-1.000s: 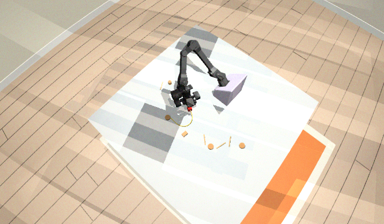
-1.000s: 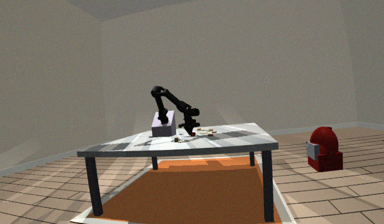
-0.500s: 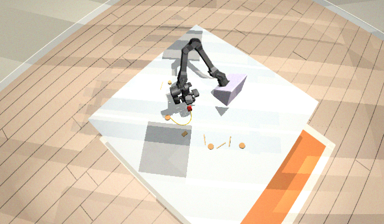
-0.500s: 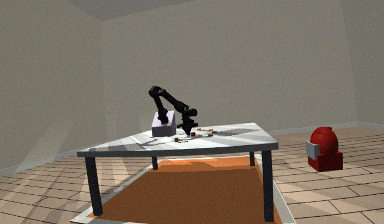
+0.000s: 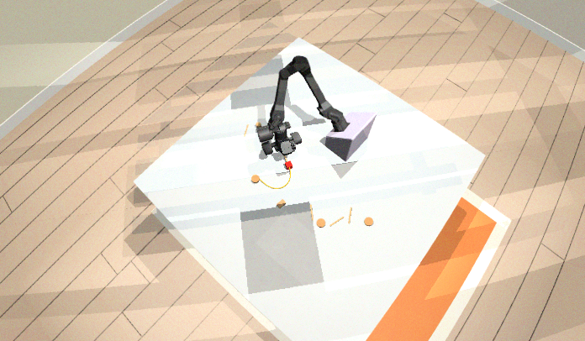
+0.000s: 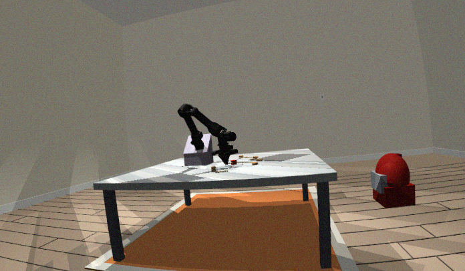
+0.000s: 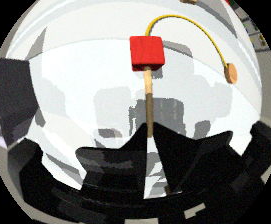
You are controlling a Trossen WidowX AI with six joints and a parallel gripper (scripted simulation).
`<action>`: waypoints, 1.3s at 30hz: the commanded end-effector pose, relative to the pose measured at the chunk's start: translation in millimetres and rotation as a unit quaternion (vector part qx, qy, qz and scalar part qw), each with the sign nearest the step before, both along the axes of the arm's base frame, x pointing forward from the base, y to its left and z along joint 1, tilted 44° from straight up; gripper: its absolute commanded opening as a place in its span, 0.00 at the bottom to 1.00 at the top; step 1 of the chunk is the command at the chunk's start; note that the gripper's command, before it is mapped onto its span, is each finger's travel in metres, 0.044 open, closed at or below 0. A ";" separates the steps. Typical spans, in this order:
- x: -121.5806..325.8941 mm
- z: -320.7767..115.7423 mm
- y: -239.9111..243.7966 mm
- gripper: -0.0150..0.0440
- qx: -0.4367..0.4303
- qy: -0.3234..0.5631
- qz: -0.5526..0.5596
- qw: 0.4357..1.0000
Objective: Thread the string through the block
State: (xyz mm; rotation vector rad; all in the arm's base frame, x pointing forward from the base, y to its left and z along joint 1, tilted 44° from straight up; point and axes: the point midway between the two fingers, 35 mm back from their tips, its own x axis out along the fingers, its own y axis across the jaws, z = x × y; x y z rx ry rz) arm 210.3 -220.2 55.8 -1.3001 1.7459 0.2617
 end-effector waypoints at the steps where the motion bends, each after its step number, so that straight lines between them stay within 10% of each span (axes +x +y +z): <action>1: -4.1 3.1 -2.9 0.25 0.002 0.001 0.002 1.000; 39: -28.6 25.7 -34.8 0.30 0.003 0.001 -0.013 1.000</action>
